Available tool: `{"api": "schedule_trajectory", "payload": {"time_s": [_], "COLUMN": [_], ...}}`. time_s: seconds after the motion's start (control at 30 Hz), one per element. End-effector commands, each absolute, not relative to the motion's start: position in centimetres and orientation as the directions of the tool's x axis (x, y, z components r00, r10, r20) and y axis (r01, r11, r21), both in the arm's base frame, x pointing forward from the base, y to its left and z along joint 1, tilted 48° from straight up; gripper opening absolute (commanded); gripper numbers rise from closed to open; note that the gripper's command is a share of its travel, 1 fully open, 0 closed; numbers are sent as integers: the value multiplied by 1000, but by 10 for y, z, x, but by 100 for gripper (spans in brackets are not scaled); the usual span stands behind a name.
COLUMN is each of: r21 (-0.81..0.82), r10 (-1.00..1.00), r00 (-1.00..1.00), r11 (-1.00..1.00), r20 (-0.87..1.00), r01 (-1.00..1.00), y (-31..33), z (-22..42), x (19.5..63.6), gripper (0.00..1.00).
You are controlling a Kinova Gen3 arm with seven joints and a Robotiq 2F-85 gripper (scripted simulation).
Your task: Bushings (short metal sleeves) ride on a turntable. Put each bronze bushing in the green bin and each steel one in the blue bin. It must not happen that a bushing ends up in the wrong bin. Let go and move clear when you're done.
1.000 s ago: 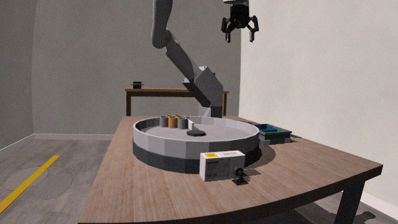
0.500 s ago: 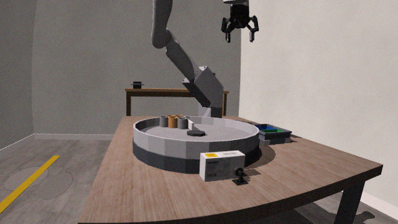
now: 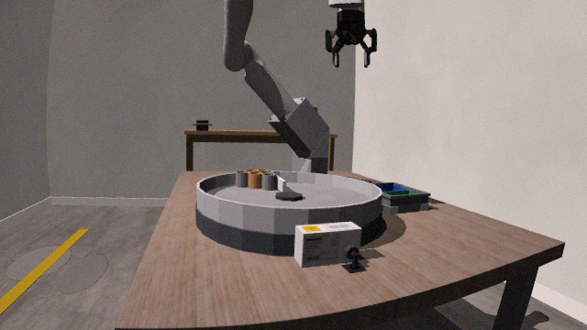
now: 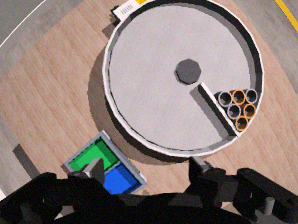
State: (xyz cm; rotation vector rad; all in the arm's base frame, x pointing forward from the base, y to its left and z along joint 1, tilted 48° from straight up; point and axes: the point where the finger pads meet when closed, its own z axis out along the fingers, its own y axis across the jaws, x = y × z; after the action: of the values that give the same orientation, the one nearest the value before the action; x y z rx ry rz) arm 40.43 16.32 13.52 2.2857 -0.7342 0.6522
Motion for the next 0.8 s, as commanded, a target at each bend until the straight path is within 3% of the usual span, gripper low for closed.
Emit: {"api": "schedule_trajectory", "payload": {"time_s": [0.0, 0.13, 0.3, 0.47, 0.63, 0.77], "r21": [496, 530, 666, 666, 735, 740], "r10": [-253, -210, 14, 14, 235, 278], "r00": [794, 828, 945, 945, 966, 959], "r11": [-666, -681, -712, -712, -672, -656], "r20": [553, 520, 328, 328, 103, 56], "r01": [-557, -505, -221, -221, 85, 146], "y": [136, 126, 77, 77, 29, 19], "z": [137, 136, 134, 134, 132, 131], "x": [402, 401, 396, 396, 391, 390], "gripper": [19, 19, 19, 19, 19, 19]}}
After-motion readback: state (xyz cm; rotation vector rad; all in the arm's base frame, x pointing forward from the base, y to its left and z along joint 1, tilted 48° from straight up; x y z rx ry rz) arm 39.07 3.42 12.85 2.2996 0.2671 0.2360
